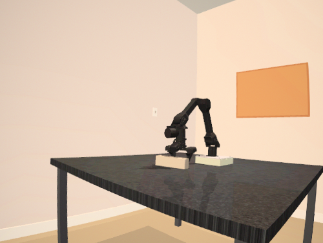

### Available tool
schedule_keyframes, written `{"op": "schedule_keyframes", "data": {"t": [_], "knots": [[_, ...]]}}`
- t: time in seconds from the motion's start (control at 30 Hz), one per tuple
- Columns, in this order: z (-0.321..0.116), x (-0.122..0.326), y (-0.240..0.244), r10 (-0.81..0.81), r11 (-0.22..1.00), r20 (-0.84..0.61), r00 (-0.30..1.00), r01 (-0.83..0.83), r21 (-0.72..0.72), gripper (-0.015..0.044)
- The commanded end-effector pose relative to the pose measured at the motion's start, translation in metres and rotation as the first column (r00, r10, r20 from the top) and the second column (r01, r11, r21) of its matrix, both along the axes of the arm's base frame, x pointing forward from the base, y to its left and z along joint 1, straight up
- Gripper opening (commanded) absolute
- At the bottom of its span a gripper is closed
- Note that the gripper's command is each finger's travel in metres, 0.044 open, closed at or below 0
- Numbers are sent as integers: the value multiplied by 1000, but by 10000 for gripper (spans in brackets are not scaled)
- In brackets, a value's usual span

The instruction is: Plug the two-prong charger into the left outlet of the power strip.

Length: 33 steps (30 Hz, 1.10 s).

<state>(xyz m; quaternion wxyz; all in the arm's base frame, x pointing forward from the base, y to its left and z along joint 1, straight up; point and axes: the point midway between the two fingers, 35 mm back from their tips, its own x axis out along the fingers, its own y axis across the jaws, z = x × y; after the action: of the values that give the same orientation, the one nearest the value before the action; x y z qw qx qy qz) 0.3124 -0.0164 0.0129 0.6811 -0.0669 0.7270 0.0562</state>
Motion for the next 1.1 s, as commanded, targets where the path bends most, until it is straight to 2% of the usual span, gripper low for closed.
{"op": "schedule_keyframes", "data": {"t": [0.0, 1.07], "knots": [[0, -2, 0, 4, 1000, 2, 1000, -4, 3, 440], [-1, -11, -2, 7, 1000, 23, 1000, -7, 6, 440]]}}
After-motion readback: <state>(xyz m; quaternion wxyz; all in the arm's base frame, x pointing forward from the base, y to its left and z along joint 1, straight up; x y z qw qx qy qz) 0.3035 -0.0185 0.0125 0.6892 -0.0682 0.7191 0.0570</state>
